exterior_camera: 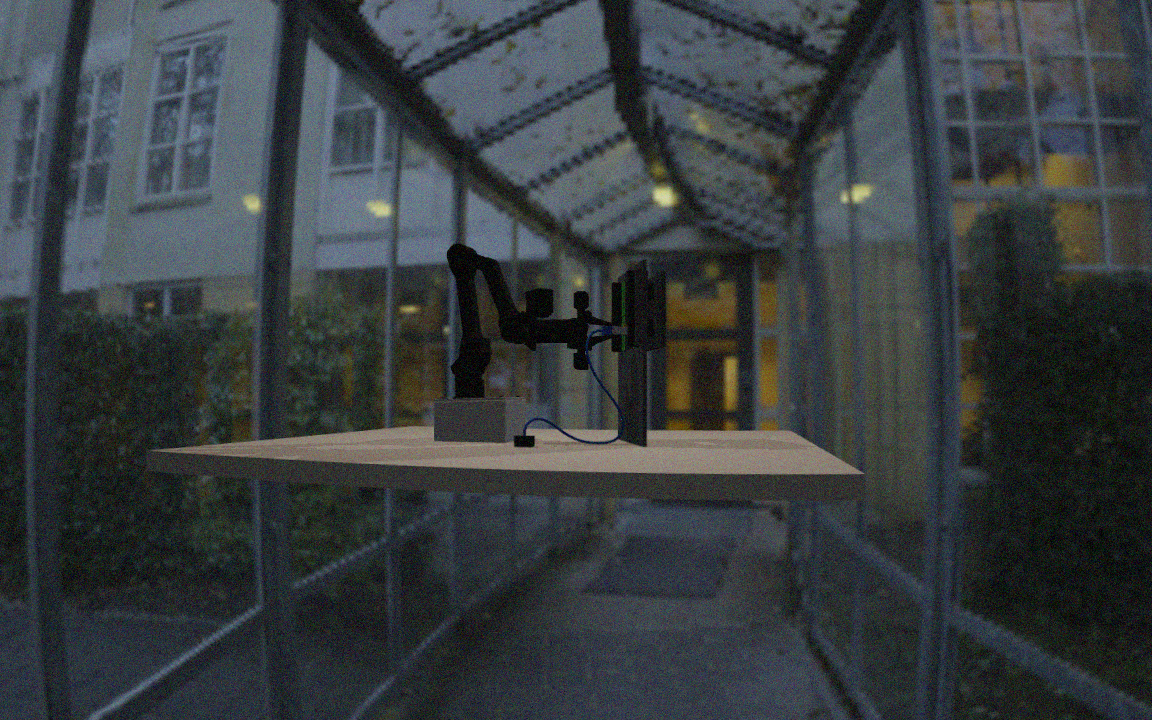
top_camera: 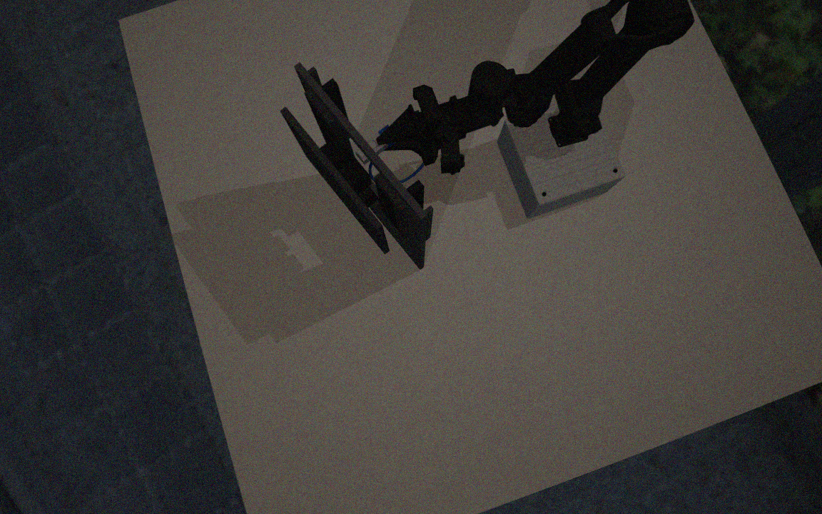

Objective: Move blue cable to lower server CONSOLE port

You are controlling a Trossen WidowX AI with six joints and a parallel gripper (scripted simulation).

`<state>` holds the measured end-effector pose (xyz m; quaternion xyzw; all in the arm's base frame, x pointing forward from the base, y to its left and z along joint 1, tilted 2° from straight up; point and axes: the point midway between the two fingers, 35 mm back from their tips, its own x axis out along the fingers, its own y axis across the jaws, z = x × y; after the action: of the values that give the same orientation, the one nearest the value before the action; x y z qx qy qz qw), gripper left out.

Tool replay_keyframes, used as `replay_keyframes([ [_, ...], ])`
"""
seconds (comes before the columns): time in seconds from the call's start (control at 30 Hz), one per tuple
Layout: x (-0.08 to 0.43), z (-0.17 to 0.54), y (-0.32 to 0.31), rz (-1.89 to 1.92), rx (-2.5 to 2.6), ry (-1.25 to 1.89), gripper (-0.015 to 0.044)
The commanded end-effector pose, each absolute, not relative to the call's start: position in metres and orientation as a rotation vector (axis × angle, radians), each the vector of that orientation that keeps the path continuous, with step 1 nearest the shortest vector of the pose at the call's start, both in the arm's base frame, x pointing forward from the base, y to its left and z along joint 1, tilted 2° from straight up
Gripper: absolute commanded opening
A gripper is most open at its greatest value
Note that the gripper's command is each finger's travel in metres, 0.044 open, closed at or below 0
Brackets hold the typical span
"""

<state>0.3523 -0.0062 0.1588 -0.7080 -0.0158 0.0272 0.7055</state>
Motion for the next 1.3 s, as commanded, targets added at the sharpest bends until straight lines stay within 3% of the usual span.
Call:
replay_keyframes([
  [0.0,0.355,0.160,-0.005,0.054,-1.571,-0.038,0.0000],
  [1.27,0.368,0.161,0.006,0.053,-1.569,-0.040,0.0000],
])
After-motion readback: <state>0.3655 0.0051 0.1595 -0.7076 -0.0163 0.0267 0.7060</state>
